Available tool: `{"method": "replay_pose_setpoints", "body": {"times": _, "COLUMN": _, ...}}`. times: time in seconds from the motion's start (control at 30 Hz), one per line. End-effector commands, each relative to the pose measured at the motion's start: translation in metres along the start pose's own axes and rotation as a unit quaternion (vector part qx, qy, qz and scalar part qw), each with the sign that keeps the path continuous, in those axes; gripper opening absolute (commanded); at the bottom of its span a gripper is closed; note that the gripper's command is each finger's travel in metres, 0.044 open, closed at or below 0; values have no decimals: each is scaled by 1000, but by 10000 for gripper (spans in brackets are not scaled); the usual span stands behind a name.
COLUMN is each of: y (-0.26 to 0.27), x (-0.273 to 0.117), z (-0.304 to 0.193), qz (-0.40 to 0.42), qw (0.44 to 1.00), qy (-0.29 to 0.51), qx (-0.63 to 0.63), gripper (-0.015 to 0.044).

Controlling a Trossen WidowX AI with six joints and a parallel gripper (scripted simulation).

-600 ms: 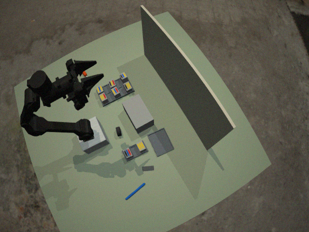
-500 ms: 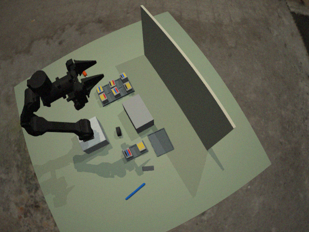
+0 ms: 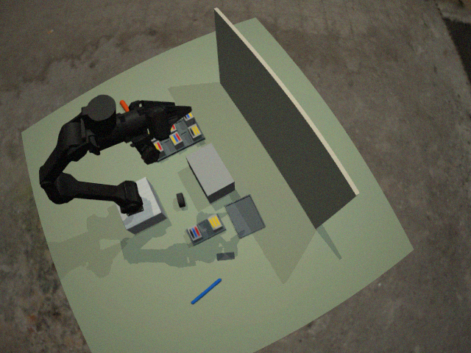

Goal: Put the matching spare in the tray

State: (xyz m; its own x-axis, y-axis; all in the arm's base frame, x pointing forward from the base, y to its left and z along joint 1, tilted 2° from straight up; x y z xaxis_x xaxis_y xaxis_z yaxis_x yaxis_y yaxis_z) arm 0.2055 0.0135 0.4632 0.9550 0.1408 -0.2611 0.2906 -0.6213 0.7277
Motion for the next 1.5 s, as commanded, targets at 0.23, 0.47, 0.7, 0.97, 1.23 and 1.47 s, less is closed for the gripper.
{"method": "replay_pose_setpoints", "body": {"times": 0.23, "y": -37, "x": 110, "z": 48, "qz": -196, "qw": 915, "qy": -62, "qx": -346, "gripper": 440}}
{"method": "replay_pose_setpoints", "body": {"times": 0.47, "y": -63, "x": 149, "z": 69, "qz": -287, "qw": 828, "qy": -43, "qx": -480, "gripper": 440}}
{"method": "replay_pose_setpoints", "body": {"times": 0.7, "y": -95, "x": 183, "z": 94, "qz": -377, "qw": 704, "qy": 9, "qx": -601, "gripper": 440}}
{"method": "replay_pose_setpoints", "body": {"times": 0.97, "y": -133, "x": 213, "z": 123, "qz": -462, "qw": 535, "qy": 103, "qx": -700, "gripper": 440}}
{"method": "replay_pose_setpoints", "body": {"times": 1.23, "y": -173, "x": 233, "z": 152, "qz": -515, "qw": 349, "qy": 228, "qx": -749, "gripper": 440}}
{"method": "replay_pose_setpoints", "body": {"times": 1.47, "y": -184, "x": 237, "z": 160, "qz": -522, "qw": 299, "qy": 264, "qx": -754, "gripper": 440}}
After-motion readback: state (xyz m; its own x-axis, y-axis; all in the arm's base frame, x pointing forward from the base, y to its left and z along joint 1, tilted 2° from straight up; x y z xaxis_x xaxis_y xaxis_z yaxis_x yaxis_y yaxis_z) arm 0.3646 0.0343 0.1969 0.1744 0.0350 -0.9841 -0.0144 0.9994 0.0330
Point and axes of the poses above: the point midway between the two fingers, 35 mm back from their tips, its own x axis out along the fingers, its own y axis across the jaws, z = x × y, the point moved 1 cm from there along -x, back along the fingers, and after that the axes turned 5 degrees about -x, right-handed, at the moved point
